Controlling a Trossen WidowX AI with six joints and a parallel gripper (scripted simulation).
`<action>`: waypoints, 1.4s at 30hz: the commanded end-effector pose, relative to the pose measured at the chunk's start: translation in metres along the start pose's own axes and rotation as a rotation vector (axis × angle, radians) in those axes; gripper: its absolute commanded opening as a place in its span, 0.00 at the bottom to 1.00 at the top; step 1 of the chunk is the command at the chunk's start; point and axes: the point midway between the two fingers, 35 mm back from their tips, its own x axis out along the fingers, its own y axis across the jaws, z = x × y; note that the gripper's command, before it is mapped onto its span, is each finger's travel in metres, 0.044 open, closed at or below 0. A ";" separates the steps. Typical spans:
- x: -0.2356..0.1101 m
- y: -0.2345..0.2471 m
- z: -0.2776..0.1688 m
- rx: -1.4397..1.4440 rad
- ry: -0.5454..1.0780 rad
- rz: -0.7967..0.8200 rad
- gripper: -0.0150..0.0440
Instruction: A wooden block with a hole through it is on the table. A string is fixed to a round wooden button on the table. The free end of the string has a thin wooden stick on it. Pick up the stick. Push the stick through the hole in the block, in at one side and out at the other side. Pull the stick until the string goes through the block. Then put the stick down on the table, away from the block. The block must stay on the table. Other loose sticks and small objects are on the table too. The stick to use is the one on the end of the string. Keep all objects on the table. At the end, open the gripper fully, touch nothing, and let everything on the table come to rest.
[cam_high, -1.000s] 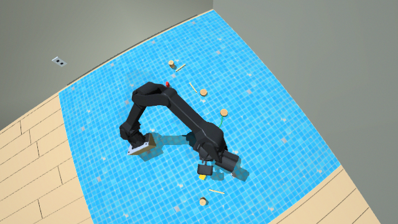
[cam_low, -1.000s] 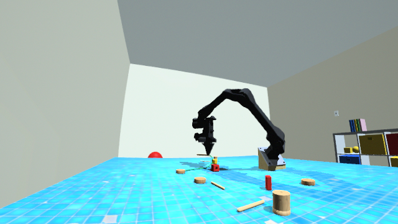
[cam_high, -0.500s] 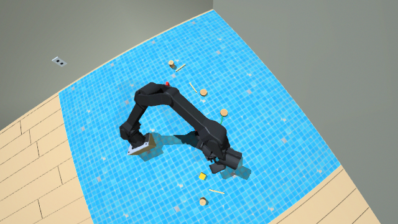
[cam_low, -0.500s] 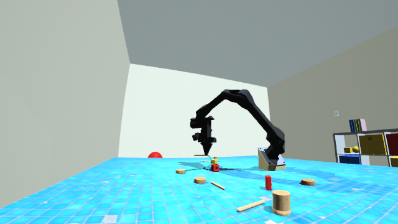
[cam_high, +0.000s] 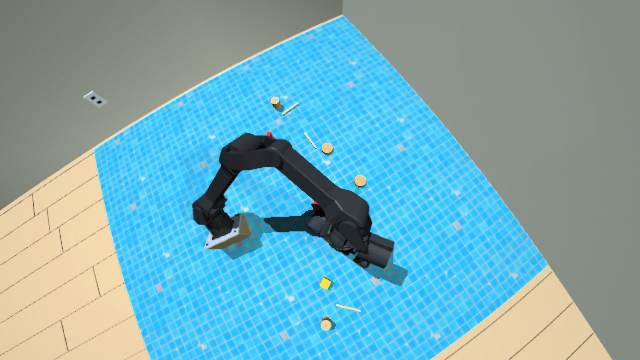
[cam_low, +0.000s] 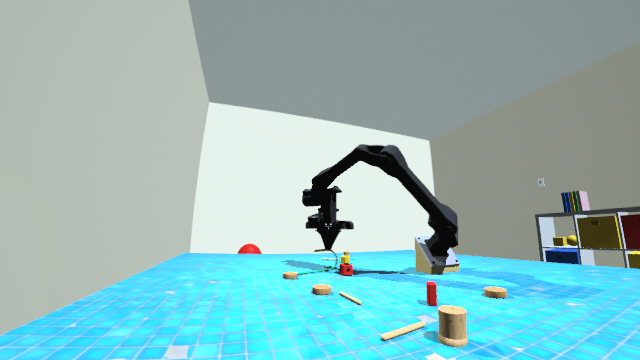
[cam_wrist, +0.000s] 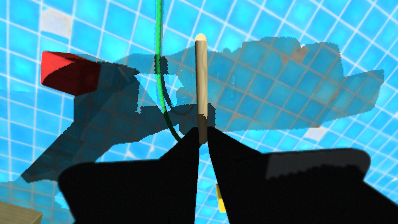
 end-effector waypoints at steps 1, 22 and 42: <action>0.001 -0.002 0.004 -0.162 -0.002 0.001 0.25; 0.002 -0.007 0.021 -0.923 -0.005 0.001 0.25; 0.002 -0.015 0.024 -1.158 -0.006 0.000 0.25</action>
